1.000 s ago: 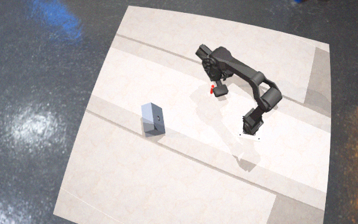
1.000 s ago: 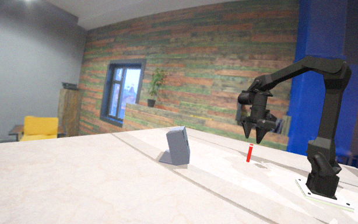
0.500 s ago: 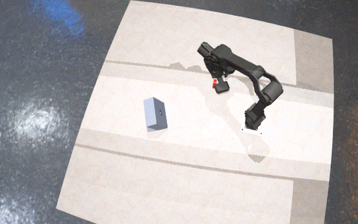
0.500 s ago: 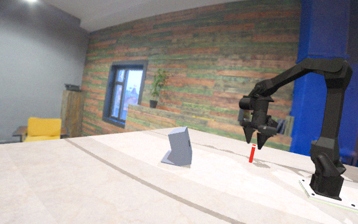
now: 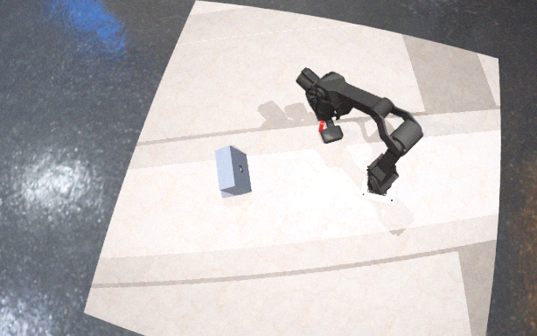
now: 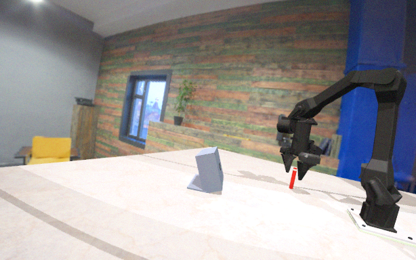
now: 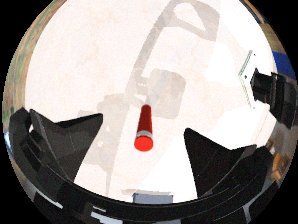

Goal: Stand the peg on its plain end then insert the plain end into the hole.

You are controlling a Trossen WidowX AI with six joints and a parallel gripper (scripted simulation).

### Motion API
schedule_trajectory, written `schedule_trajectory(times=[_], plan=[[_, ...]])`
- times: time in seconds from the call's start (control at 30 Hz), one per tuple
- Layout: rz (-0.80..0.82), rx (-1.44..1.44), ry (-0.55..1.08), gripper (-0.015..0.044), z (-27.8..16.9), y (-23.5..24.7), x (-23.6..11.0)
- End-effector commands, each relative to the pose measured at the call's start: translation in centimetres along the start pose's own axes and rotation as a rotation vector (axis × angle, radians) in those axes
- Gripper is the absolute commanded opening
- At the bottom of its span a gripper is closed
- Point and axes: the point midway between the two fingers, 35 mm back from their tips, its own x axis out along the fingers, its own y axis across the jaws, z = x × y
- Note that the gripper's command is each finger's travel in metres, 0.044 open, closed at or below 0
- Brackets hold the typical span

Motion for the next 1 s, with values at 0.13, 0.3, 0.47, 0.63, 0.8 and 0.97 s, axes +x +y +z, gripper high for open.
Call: schedule_trajectory(times=[0.13, 0.3, 0.47, 0.63, 0.8, 0.97], plan=[[0.001, 0.003, -0.003, 0.0440, 0.09, -0.10, 1.04], [-0.002, 0.000, -0.001, 0.0309, 0.05, -0.10, 0.70], [-0.002, 0.000, -0.001, 0.0177, 0.05, -0.10, 0.70], [-0.002, 0.000, -0.001, 0.0046, 0.05, -0.10, 0.70], [-0.002, 0.000, -0.001, 0.0000, 0.05, -0.10, 0.70], [-0.002, 0.000, -0.001, 0.0000, 0.04, -0.09, 0.65]])
